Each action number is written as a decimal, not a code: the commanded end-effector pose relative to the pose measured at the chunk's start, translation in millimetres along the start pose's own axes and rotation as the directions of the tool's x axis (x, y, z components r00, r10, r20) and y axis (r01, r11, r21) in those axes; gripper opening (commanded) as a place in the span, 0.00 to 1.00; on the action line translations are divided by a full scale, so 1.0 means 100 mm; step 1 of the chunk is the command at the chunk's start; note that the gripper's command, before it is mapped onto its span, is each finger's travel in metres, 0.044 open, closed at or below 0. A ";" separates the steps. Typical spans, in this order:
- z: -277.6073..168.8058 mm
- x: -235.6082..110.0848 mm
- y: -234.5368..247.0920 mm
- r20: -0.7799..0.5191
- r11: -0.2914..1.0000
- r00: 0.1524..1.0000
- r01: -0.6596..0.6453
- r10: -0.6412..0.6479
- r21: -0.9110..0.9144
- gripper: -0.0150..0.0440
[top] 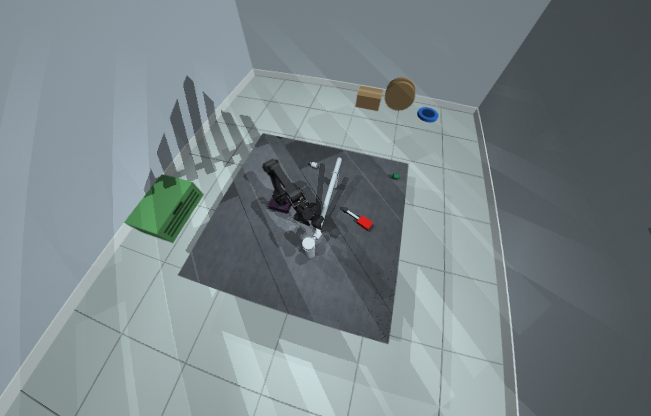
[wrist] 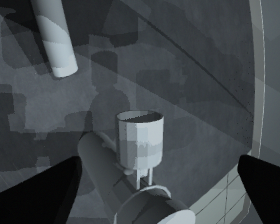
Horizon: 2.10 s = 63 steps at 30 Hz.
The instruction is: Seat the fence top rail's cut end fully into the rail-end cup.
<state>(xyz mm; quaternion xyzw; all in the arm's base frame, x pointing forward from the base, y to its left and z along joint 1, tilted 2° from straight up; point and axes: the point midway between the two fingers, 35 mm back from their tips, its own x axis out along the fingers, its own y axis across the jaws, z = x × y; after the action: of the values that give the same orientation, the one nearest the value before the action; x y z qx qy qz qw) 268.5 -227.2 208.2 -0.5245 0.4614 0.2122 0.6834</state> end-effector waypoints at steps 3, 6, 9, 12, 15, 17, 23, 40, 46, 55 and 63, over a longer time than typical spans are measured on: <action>0.00 0.23 0.13 0.003 1.000 1.000 -0.001 0.001 -0.010 1.00; 0.00 0.25 0.14 0.003 1.000 1.000 -0.001 0.001 -0.010 1.00; 0.00 0.26 0.14 0.003 1.000 1.000 -0.001 0.001 -0.010 1.00; -0.01 0.30 0.13 0.003 1.000 1.000 0.000 0.000 -0.010 1.00; -0.01 0.35 0.13 0.003 1.000 1.000 0.000 0.000 -0.010 1.00; -0.01 0.38 0.13 0.003 1.000 1.000 0.000 0.000 -0.010 1.00; -0.01 0.48 0.12 0.004 1.000 1.000 0.001 0.000 -0.010 1.00; -0.01 0.76 0.12 0.004 1.000 1.000 0.002 -0.002 -0.010 1.00; 0.00 0.85 0.13 0.004 1.000 1.000 0.002 -0.002 -0.010 1.00; 0.00 0.94 0.13 0.004 1.000 1.000 0.003 -0.003 -0.010 1.00; 0.00 0.94 0.13 0.004 1.000 1.000 0.003 -0.003 -0.010 0.73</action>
<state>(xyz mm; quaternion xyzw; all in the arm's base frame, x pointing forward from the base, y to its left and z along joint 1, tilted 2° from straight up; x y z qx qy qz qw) 304.2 -240.4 123.0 -0.5308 0.4558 0.2154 0.6812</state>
